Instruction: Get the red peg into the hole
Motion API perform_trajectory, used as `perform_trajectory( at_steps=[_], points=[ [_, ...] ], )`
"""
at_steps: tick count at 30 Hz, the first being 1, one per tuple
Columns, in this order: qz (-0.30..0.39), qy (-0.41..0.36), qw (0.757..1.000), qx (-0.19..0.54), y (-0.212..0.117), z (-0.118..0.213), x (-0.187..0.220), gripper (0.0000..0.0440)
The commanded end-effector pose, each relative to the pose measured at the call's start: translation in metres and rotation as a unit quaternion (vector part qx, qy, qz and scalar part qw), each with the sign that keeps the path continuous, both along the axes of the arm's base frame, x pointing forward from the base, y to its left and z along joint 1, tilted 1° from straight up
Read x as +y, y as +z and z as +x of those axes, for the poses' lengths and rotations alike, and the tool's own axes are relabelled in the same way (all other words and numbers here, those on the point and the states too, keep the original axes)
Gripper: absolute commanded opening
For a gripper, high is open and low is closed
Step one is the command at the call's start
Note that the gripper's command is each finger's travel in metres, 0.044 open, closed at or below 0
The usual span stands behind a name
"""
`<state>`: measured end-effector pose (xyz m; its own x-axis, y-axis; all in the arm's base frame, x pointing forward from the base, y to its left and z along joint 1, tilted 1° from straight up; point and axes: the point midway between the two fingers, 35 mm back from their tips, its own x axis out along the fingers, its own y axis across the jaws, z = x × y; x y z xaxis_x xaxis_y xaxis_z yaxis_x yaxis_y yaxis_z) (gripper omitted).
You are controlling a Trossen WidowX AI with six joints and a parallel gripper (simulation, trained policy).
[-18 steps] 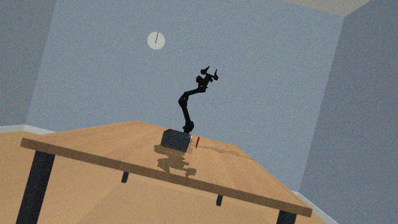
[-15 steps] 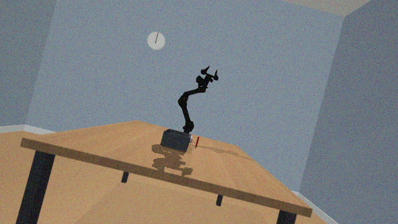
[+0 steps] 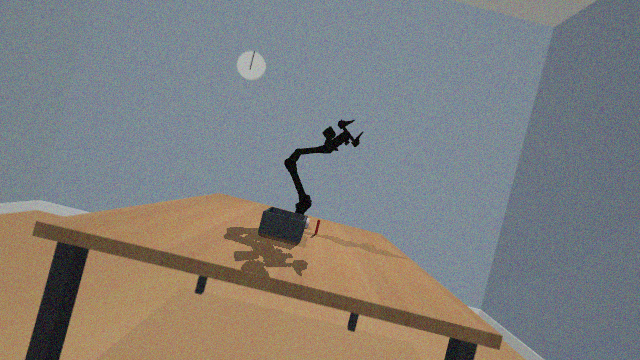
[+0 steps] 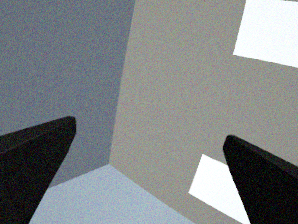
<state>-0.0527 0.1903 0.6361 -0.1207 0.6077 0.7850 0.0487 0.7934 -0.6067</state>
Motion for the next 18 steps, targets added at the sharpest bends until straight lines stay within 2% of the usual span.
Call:
perform_trajectory(
  at_steps=[1, 9, 18],
  points=[
    [-0.052, 0.010, 0.998, 0.022, -0.019, 0.008, 0.021, 0.0440],
    [-0.169, 0.026, 0.980, 0.103, -0.068, 0.036, 0.062, 0.0440],
    [-0.263, 0.028, 0.937, 0.226, -0.122, 0.077, 0.088, 0.0440]
  ],
)
